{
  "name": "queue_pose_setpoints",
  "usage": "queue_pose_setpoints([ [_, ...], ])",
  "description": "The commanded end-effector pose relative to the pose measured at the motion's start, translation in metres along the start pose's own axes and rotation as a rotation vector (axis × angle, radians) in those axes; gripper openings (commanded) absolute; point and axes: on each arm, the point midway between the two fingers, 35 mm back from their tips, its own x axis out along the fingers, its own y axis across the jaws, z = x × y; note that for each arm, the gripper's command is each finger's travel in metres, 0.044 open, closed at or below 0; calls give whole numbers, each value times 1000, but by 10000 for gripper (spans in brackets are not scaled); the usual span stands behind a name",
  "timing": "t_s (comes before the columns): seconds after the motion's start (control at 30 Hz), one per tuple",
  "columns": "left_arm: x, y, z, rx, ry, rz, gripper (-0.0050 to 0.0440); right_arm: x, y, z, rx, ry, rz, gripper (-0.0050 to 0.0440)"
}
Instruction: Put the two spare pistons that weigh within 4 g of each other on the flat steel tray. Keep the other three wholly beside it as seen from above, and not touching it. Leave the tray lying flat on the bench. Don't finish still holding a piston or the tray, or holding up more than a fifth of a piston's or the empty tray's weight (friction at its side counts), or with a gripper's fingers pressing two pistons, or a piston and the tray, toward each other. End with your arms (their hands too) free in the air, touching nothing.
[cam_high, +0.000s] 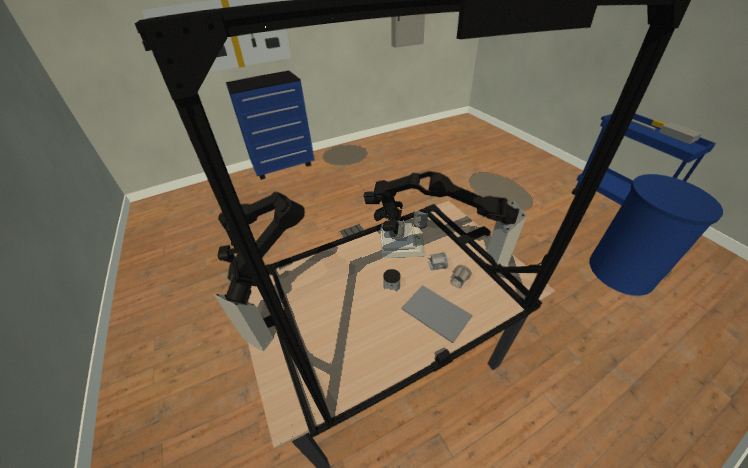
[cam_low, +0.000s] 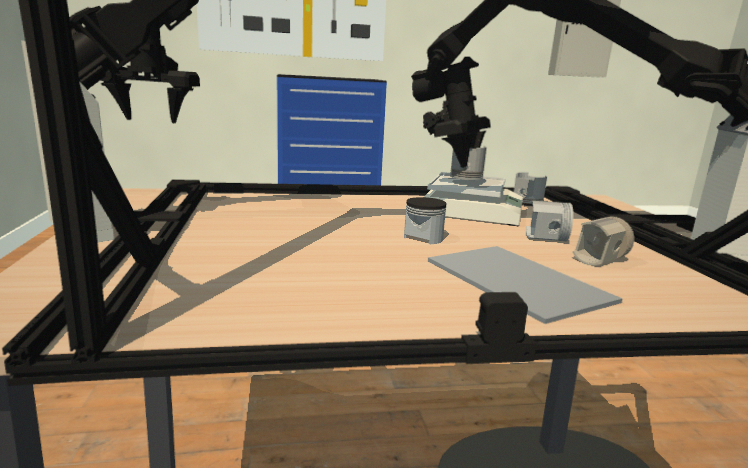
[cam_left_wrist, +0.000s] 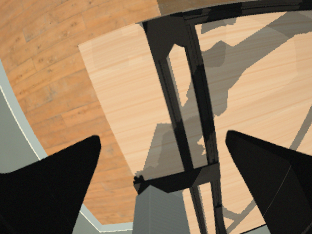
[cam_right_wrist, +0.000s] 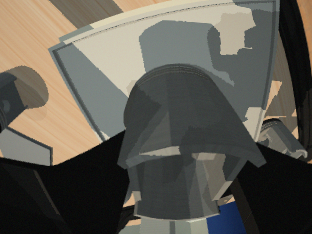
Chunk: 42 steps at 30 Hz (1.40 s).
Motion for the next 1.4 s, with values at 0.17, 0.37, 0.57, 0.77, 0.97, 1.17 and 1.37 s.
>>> queue_pose_setpoints([
  [0.17,0,0,0,0,-1,-2,440,12,-2,-1,10,7,-6,158],
  [0.37,0,0,0,0,-1,-2,440,12,-2,-1,10,7,-6,378],
  [0.57,0,0,0,0,-1,-2,440,12,-2,-1,10,7,-6,378],
  [0.77,0,0,0,0,-1,-2,440,12,-2,-1,10,7,-6,378],
  [0.97,0,0,0,0,-1,-2,440,10,-2,-1,10,7,-6,378],
  [1.17,0,0,0,0,-1,-2,440,0,-2,-1,10,7,-6,378],
  [1.37,0,0,0,0,-1,-2,440,-10,-2,-1,10,7,-6,378],
])
